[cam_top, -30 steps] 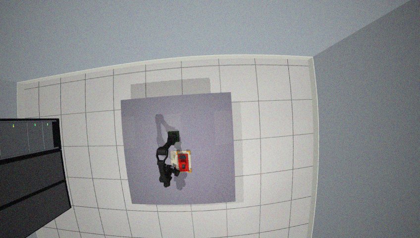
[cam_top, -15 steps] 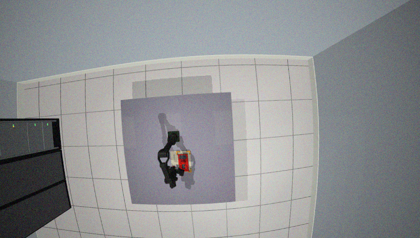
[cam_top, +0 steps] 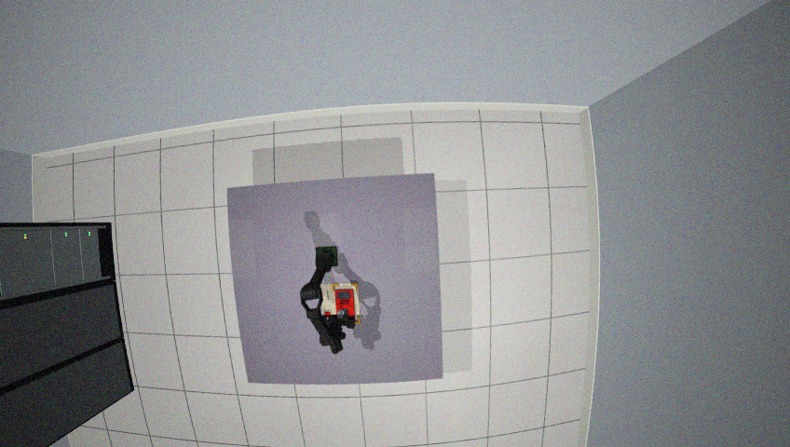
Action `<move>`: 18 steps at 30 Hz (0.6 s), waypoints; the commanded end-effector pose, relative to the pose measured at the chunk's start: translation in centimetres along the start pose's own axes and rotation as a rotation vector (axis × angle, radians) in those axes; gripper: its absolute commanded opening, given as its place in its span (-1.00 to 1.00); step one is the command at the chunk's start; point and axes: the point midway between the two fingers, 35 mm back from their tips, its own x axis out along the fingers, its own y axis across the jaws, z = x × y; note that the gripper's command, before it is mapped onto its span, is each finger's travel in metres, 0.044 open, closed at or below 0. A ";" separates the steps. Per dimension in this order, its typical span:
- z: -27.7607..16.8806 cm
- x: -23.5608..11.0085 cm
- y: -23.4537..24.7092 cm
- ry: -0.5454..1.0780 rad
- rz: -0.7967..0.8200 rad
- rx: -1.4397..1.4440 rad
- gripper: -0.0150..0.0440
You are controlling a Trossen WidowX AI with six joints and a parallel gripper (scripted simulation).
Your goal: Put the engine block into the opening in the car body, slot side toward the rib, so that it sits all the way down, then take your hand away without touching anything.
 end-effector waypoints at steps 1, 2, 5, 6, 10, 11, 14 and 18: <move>0.3 0.3 0.9 -0.007 -0.002 -0.051 -0.49; 0.4 0.4 1.2 -0.007 -0.002 -0.063 -0.49; 0.4 0.4 1.4 -0.007 -0.002 -0.075 -0.40; 0.4 0.4 1.4 -0.007 -0.002 -0.080 -0.31; 0.4 0.4 1.4 -0.007 -0.002 -0.084 0.04; 0.4 0.5 1.4 -0.007 -0.002 -0.086 0.04; 0.4 0.5 1.4 -0.007 -0.002 -0.086 0.04; 0.4 0.4 1.4 -0.007 -0.002 -0.079 0.04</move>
